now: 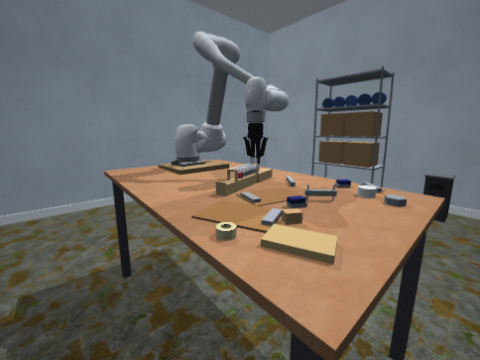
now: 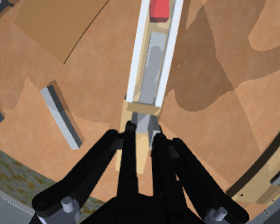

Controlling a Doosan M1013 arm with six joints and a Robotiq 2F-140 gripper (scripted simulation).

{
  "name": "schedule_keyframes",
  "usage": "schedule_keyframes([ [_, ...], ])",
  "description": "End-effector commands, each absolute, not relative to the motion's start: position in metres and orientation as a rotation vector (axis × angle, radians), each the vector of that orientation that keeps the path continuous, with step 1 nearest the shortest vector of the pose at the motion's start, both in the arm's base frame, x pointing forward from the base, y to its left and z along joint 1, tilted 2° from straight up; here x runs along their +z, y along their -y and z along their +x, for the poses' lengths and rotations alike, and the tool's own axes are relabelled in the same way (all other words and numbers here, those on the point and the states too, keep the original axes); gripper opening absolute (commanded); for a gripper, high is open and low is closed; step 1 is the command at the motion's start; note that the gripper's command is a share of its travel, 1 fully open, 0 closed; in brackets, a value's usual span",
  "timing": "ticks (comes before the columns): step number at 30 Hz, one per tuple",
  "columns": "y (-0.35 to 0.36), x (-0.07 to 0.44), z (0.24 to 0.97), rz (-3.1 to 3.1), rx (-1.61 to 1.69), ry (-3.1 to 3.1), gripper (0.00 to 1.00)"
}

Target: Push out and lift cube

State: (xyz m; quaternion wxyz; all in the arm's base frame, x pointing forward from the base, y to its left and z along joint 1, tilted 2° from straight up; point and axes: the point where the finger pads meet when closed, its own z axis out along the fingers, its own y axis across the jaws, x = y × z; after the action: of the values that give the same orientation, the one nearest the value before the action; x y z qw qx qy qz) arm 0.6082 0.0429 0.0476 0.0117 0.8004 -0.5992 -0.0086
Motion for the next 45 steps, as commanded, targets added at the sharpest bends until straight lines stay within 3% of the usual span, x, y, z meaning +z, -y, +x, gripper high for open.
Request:
schedule_keyframes([
  [1,-0.0404,0.0477,0.6106,2.502,-0.022,1.857,0.00],
  [13,-0.0404,0.0477,0.6106,2.502,-0.022,1.857,0.00],
  [14,-0.0404,0.0477,0.6106,2.502,-0.022,1.857,0.23],
  [45,-0.0404,0.0477,0.6106,2.502,-0.022,1.857,0.23],
])
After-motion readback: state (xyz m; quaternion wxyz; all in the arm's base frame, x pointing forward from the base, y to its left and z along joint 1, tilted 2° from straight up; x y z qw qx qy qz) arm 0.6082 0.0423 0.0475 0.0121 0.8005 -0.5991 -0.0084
